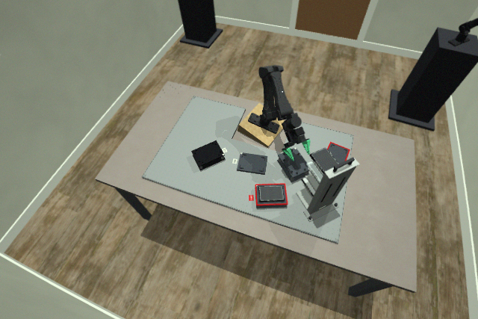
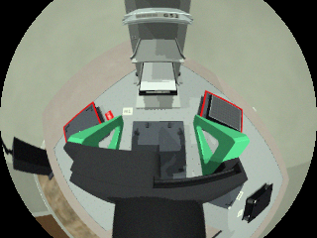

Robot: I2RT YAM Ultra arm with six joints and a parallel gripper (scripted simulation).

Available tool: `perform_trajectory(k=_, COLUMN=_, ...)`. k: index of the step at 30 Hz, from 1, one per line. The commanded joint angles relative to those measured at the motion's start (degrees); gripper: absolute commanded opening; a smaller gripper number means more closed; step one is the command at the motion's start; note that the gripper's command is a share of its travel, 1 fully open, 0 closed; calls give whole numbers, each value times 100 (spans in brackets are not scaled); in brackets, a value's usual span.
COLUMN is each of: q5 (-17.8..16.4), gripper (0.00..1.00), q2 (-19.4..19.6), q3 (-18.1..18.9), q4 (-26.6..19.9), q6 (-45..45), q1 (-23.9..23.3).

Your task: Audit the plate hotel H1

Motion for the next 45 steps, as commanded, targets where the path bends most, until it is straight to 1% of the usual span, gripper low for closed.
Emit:
perform_trajectory(k=1, q5=36, gripper=100, q2=-120, q3=168, q4=176, q6=24, q1=30)
perform_trajectory(k=22, q5=36, gripper=100, q2=-120, q3=168, q4=177, q6=24, q1=30)
perform_trajectory(k=23, q5=48, gripper=100, q2=95, q3=193, q4=195, q6=28, q1=48)
perform_trajectory(k=30, q5=63, gripper=100, q2=293, q3=305, q4=283, q6=37, q1=83)
perform_trajectory(k=42, q5=106, gripper=100, q2=836, q3=630, q4=505, q6=51, q1=125)
perform_trajectory(k=44, q5=106, gripper=100, q2=836, q3=630, q4=505, q6=51, q1=125)
perform_trajectory(k=45, q5=108, gripper=100, q2=700, q3=636, q4=516, q6=45, q1=88)
